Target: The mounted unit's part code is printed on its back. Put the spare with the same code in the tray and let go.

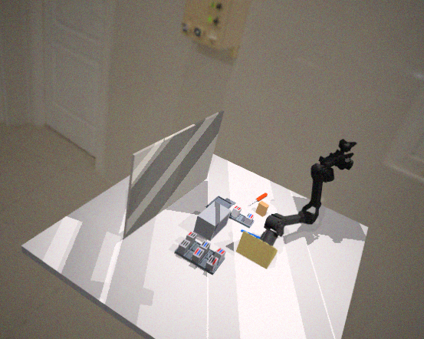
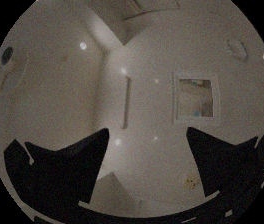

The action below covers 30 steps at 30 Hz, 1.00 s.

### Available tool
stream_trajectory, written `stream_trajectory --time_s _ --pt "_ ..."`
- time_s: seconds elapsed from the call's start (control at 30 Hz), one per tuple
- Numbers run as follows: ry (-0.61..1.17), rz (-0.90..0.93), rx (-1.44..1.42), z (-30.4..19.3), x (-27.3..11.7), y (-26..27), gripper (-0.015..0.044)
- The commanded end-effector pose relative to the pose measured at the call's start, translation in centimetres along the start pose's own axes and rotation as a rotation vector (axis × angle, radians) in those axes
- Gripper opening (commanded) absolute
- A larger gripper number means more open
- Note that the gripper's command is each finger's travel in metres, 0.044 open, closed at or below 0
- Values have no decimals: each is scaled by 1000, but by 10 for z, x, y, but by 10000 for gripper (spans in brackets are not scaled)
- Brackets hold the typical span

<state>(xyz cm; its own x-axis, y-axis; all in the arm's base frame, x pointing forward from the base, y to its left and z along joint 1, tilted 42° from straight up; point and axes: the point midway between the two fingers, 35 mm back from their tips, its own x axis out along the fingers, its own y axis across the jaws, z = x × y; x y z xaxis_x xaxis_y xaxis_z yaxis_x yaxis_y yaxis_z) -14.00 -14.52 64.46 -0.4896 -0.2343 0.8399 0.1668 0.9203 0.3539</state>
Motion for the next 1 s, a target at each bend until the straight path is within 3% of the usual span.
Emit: stream_trajectory --time_s 0.0,0.27,0.53,0.77,0.97 --pt "0 0 0 0 0 0 426" --pt "17 30 19 -4 0 11 440" --pt "216 309 185 -45 -21 119 440" --pt "478 546 329 -92 -71 218 440" --pt "649 748 319 -119 -138 282 440"
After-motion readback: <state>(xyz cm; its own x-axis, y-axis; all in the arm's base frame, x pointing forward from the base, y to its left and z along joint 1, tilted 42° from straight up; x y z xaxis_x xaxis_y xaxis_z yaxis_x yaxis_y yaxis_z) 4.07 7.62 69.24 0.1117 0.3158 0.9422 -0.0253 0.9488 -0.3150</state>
